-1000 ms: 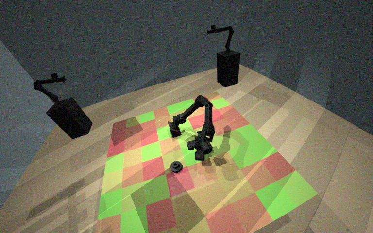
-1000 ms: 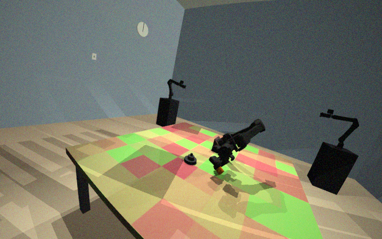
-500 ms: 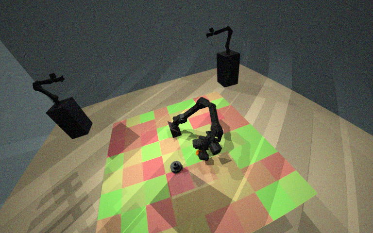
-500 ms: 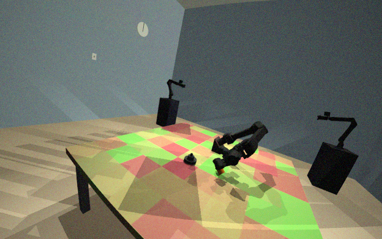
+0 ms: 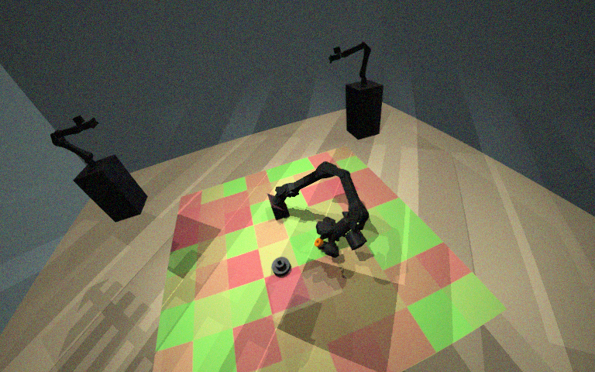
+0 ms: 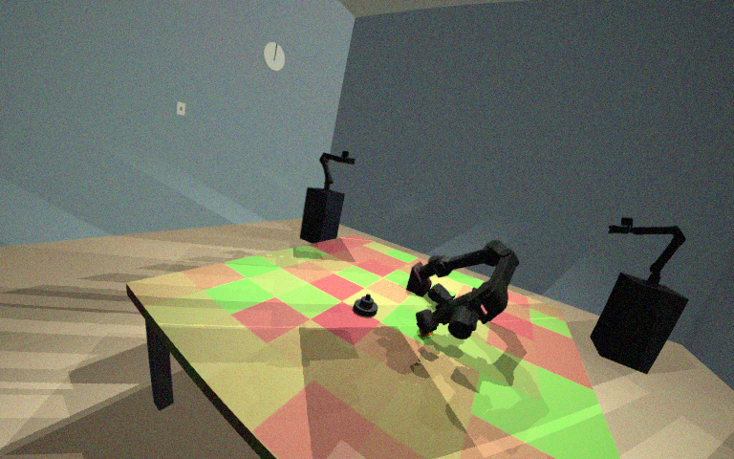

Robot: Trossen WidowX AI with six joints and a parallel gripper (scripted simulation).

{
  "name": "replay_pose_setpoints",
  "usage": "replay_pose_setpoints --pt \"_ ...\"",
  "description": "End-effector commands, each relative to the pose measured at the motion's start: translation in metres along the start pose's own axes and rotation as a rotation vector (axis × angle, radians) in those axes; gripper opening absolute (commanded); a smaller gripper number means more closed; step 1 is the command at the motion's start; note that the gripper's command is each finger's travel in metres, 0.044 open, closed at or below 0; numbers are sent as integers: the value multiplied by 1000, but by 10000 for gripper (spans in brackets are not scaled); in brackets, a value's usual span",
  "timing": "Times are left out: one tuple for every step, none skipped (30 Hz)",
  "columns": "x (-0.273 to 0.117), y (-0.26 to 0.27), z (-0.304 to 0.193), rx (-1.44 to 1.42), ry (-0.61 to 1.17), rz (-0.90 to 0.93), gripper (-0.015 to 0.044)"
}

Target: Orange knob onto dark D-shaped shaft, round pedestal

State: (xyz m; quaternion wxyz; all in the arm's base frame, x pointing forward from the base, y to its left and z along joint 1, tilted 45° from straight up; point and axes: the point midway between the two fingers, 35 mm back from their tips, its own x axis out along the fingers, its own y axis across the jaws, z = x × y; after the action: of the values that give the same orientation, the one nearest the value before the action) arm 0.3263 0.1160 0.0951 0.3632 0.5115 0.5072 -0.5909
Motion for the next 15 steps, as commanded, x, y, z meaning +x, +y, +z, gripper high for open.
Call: replay_pose_setpoints --pt "-3 0 -4 4 -72 2 179" --pt "-4 0 -5 4 -89 2 179" --pt "-4 0 -6 4 -106 2 179" --pt "-5 0 -7 4 -123 2 179" --pt "-5 0 -8 4 -140 2 179" --pt "-6 0 -9 4 -157 2 179" --pt "-7 0 -10 4 -174 2 179" --pt "-7 0 -11 4 -191 1 179" --pt "-8 0 -12 4 -202 0 179" --pt "-8 0 -12 3 -206 1 179" --pt "-9 0 -13 3 -207 2 179" --pt "-9 0 -13 3 -207 3 179" --pt "-10 0 -14 3 -207 5 179" --pt "-10 0 -14 3 -206 6 179" --pt "-11 0 -14 3 -205 8 179"
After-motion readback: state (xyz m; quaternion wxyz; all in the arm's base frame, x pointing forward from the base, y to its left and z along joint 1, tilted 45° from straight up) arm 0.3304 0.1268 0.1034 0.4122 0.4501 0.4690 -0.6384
